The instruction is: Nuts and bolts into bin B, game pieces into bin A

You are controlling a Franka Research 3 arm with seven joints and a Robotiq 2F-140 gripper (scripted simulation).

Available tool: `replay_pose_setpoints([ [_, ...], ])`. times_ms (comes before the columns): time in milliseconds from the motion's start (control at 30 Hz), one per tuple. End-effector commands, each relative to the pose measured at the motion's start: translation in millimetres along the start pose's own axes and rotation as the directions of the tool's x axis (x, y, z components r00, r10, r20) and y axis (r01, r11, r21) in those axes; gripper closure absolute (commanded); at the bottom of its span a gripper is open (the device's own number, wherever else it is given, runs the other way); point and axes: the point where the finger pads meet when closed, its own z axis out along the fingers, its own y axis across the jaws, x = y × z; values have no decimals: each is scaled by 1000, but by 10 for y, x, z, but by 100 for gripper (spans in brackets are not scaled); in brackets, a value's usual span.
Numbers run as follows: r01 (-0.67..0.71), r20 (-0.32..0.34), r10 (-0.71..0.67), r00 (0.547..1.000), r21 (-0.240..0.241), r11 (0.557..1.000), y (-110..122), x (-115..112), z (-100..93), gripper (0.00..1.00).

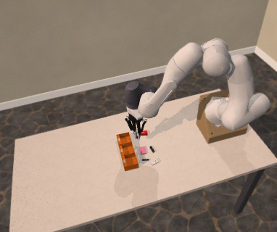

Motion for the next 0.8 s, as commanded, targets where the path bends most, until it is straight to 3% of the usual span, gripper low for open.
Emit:
replay_pose_setpoints([
  [0, 4, -1, -4, 1000, 2, 1000, -8, 11, 1, 93],
  [300, 4, -1, -4, 1000, 2, 1000, 25, 2, -62, 93],
  [433, -185, -1, 185, 983, 2, 983, 265, 17, -62, 93],
  [767, -350, -4, 350, 937, -26, 936, 823, 53, -61, 93],
])
